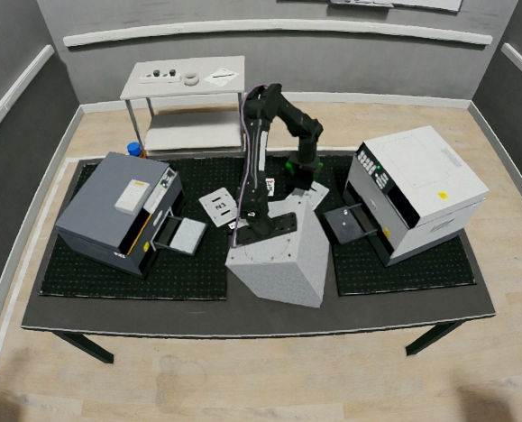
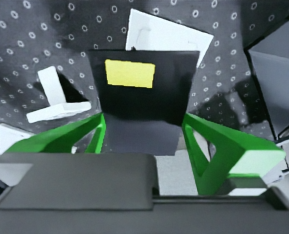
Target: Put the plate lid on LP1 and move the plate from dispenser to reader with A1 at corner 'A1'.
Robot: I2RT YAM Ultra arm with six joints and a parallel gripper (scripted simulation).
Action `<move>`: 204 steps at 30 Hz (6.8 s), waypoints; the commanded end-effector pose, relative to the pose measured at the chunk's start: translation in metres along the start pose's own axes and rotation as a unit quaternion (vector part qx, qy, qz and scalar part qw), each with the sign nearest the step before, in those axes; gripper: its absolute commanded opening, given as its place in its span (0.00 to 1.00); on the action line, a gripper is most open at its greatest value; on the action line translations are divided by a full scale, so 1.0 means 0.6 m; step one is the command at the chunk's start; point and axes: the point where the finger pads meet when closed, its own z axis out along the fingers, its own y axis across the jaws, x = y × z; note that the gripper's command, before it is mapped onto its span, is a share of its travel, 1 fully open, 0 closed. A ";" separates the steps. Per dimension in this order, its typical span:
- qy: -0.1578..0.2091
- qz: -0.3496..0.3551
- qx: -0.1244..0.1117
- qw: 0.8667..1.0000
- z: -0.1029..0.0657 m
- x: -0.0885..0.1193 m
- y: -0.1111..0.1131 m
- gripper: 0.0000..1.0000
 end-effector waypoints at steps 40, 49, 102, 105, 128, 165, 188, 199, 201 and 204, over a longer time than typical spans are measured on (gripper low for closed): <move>-0.028 0.129 -0.022 0.991 -0.015 -0.032 -0.050 0.85; -0.023 0.121 -0.022 0.992 0.000 -0.029 -0.050 0.85; -0.020 0.117 -0.023 0.993 0.109 -0.032 -0.037 0.85; -0.023 0.123 -0.022 0.992 0.109 -0.033 -0.046 0.85; -0.023 0.122 -0.022 0.992 0.151 -0.034 -0.042 0.85; -0.021 0.123 -0.022 0.992 0.133 -0.017 -0.041 0.85; -0.011 0.122 -0.021 0.992 0.164 -0.011 -0.038 0.85; -0.018 0.120 -0.022 0.992 0.166 -0.025 -0.037 0.85; -0.016 0.122 -0.022 0.992 0.166 -0.023 -0.039 0.85; -0.014 0.124 -0.021 0.992 0.166 -0.021 -0.040 0.85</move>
